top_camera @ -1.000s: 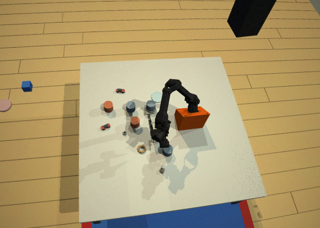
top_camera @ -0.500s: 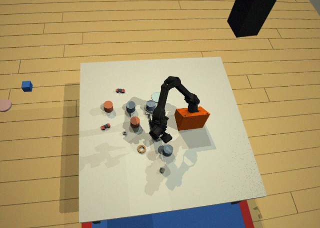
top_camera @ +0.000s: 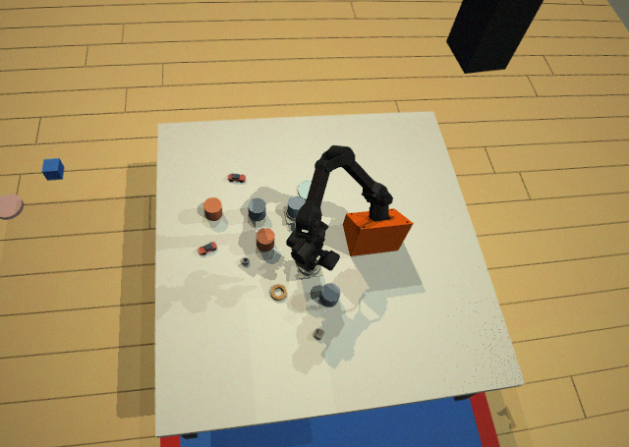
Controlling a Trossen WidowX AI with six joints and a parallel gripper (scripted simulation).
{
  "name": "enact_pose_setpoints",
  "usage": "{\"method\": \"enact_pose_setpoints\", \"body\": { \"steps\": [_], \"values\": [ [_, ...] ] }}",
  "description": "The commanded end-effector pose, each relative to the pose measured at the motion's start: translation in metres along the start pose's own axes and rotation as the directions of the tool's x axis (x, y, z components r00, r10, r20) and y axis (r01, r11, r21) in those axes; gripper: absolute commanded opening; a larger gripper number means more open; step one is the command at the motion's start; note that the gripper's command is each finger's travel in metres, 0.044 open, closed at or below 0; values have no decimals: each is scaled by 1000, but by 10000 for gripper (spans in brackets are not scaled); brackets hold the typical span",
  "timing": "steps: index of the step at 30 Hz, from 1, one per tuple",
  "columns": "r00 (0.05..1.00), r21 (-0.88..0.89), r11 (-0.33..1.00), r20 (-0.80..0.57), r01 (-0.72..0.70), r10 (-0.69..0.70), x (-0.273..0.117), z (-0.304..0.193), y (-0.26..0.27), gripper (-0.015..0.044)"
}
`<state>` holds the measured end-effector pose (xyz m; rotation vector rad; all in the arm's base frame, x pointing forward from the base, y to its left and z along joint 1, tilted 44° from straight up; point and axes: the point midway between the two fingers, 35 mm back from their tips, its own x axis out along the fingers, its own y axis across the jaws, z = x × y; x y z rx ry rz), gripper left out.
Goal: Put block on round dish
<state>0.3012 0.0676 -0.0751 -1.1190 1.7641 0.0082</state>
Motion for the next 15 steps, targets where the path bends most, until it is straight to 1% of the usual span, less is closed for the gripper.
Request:
{"method": "enact_pose_setpoints", "body": {
  "steps": [1, 4, 15],
  "values": [
    [1000, -18, 1000, -2, 3, -3, 0, -2, -2, 260],
    [1000, -18, 1000, -2, 3, -3, 13, -2, -2, 260],
    [1000, -18, 1000, -2, 4, -4, 27, -2, -2, 260]
  ]
}}
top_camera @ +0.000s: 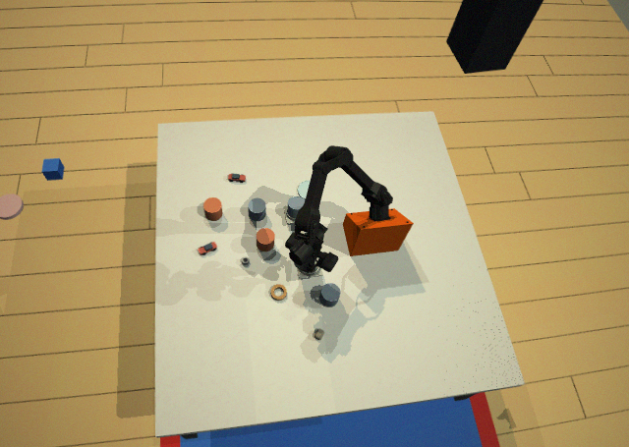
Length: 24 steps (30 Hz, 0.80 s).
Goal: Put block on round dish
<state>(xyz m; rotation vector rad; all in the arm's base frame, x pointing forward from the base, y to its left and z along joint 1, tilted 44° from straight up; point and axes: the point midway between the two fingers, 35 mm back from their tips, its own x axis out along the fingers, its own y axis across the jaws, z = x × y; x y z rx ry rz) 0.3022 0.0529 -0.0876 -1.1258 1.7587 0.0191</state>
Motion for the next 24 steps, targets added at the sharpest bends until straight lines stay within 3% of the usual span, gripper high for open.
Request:
{"method": "enact_pose_setpoints", "body": {
  "steps": [1, 17, 21, 24],
  "values": [
    [1000, -9, 1000, -9, 2, -2, 9, -2, 1, 260],
    [1000, -8, 1000, -10, 3, -3, 32, -3, 1, 260],
    [1000, -8, 1000, -10, 3, -3, 32, -3, 1, 155],
    [1000, -8, 1000, -10, 3, -3, 32, -3, 1, 135]
  ]
}}
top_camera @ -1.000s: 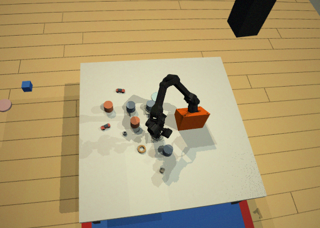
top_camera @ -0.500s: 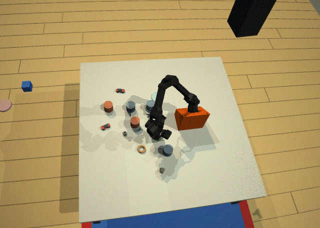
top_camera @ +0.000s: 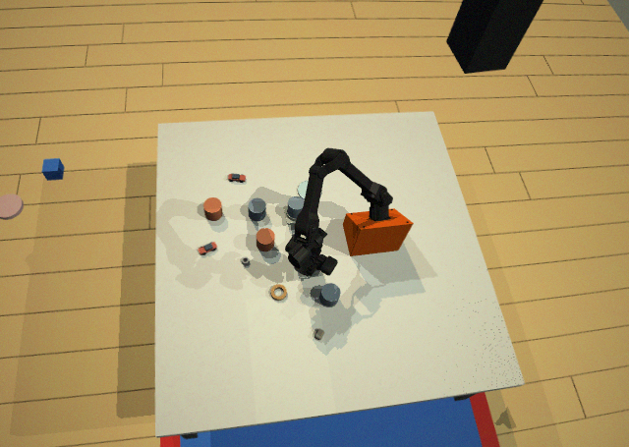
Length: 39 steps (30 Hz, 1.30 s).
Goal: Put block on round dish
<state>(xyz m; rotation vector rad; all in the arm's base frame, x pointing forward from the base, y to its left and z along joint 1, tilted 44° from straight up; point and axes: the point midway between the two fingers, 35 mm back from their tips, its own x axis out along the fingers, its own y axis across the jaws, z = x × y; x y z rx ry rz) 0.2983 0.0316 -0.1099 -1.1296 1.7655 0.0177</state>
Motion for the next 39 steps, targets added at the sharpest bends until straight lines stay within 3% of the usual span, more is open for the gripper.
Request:
{"method": "enact_pose_setpoints", "body": {
  "steps": [1, 4, 8, 20, 39],
  "values": [
    [1000, -5, 1000, -3, 3, -3, 1, -1, 1, 128],
    [1000, -5, 1000, -3, 3, -3, 1, -1, 1, 108],
    [1000, -5, 1000, -2, 2, -2, -9, 1, 0, 3],
    [1000, -6, 1000, 0, 0, 0, -93, 0, 1, 0],
    [998, -13, 999, 46, -46, 46, -85, -21, -48, 0]
  ]
}}
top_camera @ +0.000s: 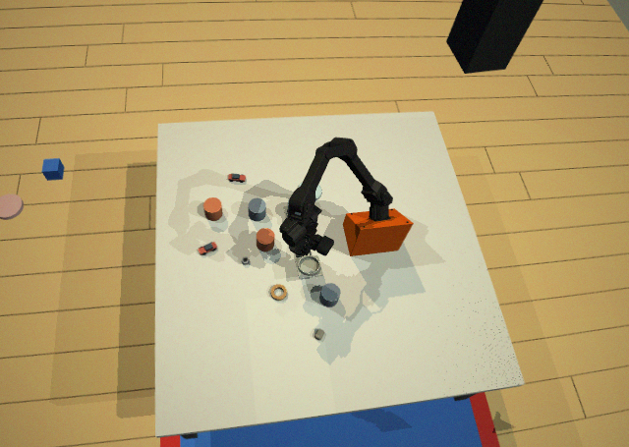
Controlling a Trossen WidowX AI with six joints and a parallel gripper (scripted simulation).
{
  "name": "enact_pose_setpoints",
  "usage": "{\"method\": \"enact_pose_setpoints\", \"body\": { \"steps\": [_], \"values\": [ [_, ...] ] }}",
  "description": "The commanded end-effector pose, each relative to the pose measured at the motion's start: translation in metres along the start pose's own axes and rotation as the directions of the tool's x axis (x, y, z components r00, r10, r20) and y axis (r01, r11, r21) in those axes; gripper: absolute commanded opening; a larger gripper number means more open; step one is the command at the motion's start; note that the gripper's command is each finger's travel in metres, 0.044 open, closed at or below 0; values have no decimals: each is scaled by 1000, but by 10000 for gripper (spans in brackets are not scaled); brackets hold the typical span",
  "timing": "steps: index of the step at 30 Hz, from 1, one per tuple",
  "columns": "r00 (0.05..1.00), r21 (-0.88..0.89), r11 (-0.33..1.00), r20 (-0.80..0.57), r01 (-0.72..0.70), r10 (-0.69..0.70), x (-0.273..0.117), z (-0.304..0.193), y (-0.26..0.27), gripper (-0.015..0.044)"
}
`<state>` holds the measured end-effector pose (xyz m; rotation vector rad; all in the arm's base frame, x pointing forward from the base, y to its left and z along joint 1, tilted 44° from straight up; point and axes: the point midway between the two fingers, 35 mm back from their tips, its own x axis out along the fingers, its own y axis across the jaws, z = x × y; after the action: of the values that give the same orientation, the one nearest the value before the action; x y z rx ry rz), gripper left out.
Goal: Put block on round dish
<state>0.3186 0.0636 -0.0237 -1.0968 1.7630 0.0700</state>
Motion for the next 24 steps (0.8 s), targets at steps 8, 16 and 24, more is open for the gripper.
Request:
{"method": "enact_pose_setpoints", "body": {
  "steps": [8, 16, 24],
  "values": [
    [999, 2, 1000, 44, -24, 24, 6, -27, -42, 0],
    [997, -3, 999, 64, -33, 33, 11, -47, -63, 0],
    [995, 6, 999, 92, -35, 35, 17, -69, -85, 0]
  ]
}}
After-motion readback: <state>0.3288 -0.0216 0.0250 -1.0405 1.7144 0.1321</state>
